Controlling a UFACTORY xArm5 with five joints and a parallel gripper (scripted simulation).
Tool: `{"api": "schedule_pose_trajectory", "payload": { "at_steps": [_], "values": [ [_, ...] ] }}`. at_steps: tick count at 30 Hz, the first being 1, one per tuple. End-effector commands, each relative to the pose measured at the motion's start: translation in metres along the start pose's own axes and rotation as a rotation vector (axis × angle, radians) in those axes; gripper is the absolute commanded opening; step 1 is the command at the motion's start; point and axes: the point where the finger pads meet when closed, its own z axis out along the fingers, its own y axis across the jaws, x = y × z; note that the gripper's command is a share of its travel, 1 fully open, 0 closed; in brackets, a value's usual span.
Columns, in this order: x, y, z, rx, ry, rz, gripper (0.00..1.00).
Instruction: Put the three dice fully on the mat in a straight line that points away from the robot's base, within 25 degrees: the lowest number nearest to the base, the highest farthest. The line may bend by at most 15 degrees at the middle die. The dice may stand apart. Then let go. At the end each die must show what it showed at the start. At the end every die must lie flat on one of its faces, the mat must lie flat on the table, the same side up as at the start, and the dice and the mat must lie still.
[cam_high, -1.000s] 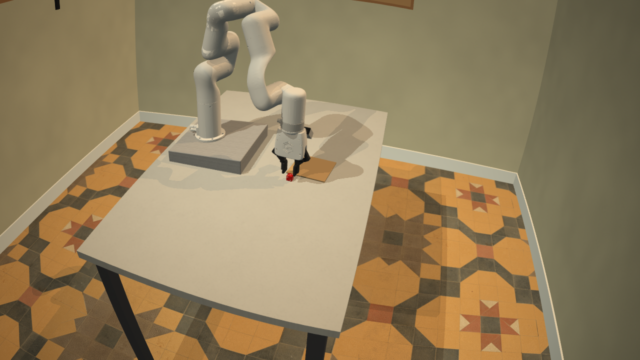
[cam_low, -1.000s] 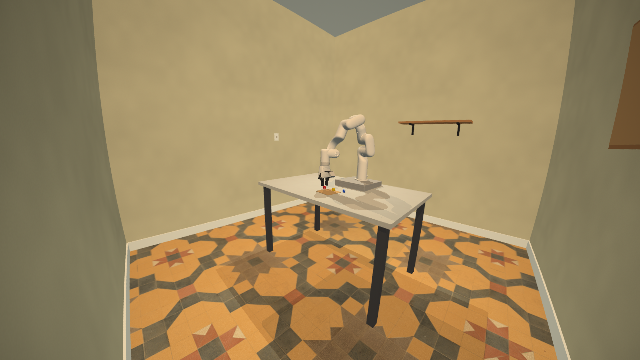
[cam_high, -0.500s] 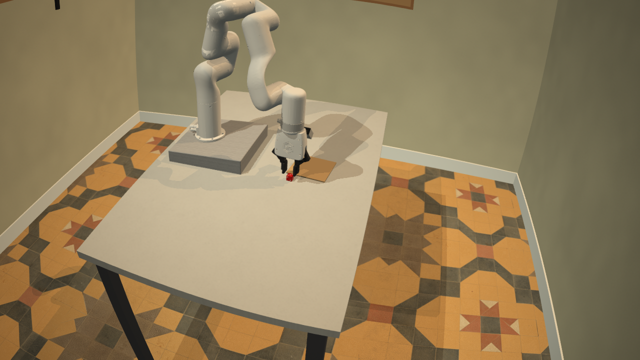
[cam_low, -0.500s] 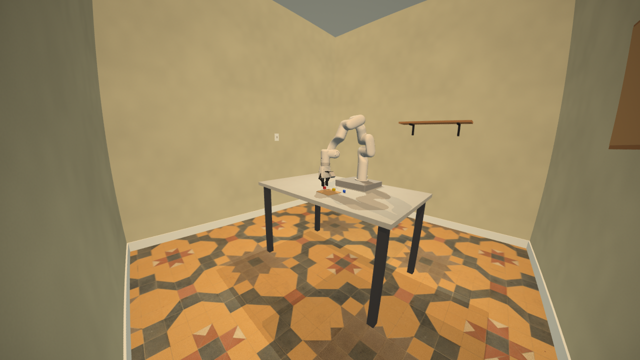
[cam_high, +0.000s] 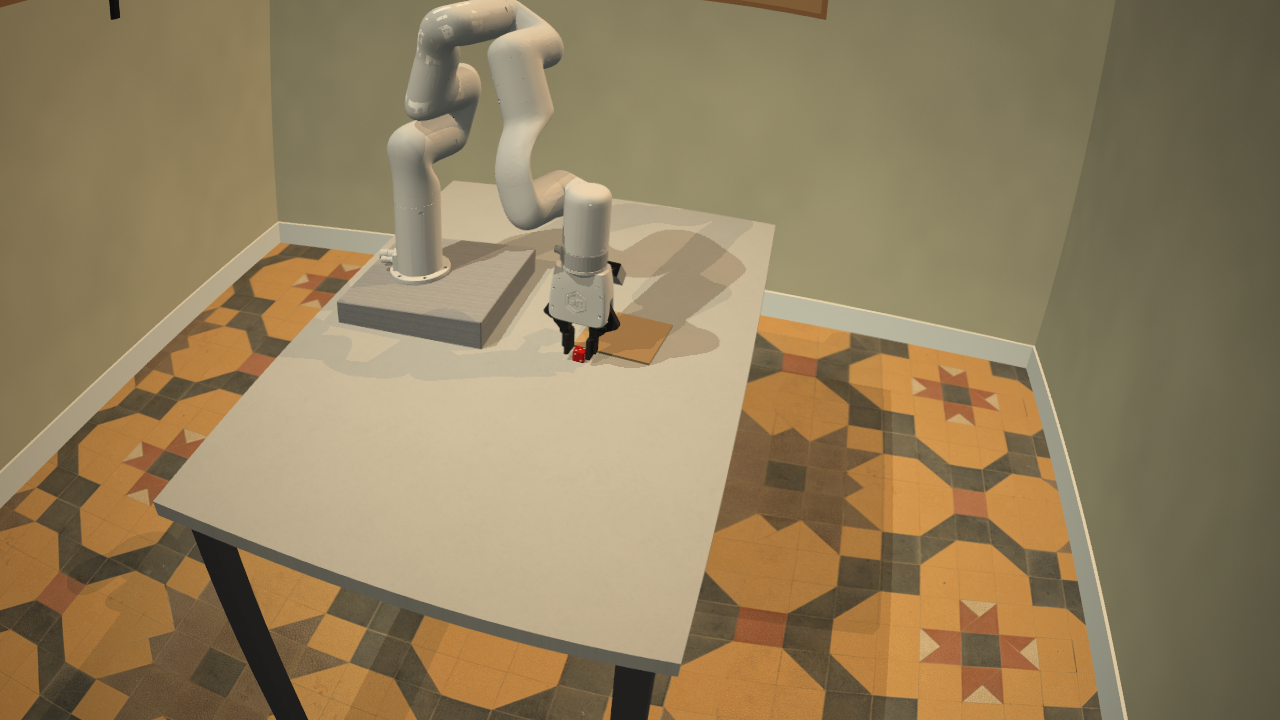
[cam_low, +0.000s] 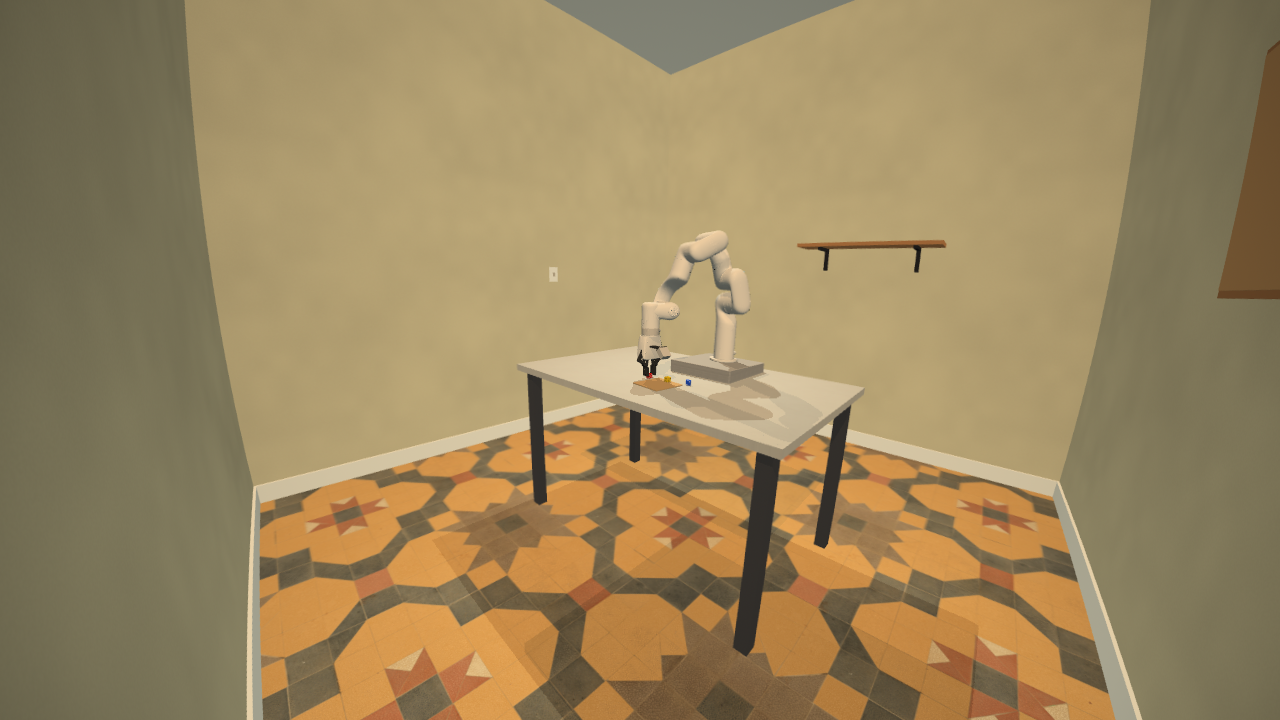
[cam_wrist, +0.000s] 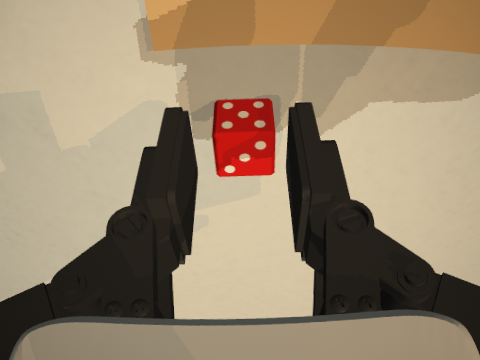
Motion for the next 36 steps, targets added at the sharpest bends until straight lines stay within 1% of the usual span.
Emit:
{"api": "schedule_pose_trajectory", "payload": {
  "at_steps": [1, 8, 36],
  "values": [
    [-0.0003, 0.0012, 0.0046, -0.003, -0.001, 0.000, 0.36],
    [-0.0003, 0.0012, 0.0084, -0.003, -0.001, 0.000, 0.36],
    [-0.0003, 0.0012, 0.0084, -0.003, -0.001, 0.000, 0.36]
  ]
}}
